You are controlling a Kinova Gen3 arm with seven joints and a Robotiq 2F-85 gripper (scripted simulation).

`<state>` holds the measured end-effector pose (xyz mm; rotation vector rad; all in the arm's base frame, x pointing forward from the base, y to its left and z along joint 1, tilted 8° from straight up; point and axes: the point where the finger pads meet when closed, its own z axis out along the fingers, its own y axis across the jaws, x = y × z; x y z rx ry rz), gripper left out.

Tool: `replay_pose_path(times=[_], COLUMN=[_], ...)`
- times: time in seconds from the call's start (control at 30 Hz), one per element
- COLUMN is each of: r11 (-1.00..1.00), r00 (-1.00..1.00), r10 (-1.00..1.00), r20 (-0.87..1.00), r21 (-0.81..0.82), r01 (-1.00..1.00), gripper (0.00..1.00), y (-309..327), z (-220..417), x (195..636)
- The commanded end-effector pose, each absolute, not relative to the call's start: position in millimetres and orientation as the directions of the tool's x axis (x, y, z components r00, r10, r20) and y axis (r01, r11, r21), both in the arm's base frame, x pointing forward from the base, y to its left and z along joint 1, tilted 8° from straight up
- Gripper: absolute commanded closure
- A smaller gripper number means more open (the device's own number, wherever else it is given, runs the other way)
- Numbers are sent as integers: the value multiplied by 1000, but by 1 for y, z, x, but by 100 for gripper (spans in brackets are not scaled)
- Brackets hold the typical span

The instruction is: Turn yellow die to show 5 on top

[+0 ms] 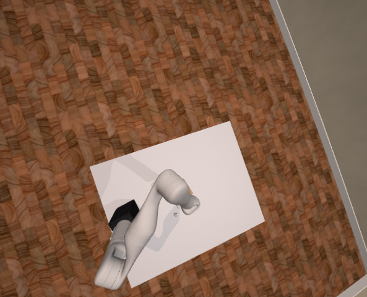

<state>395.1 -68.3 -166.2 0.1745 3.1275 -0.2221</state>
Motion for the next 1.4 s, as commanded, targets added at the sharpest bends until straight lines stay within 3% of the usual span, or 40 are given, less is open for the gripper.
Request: replay_pose_path(times=[0.0, 0.67, 1.0, 1.37], r11=[984, 984, 984, 984], r00=[-994, -994, -994, -994], r10=[110, 110, 110, 110], r20=[-11, -11, -11, -11], r21=[-140, -140, -140, -140], r01=[111, 111, 111, 111], gripper=[85, 85, 69, 65], y=[-68, -68, -68, -68], z=[-166, -166, -166, -166], x=[396, 396, 396, 396])
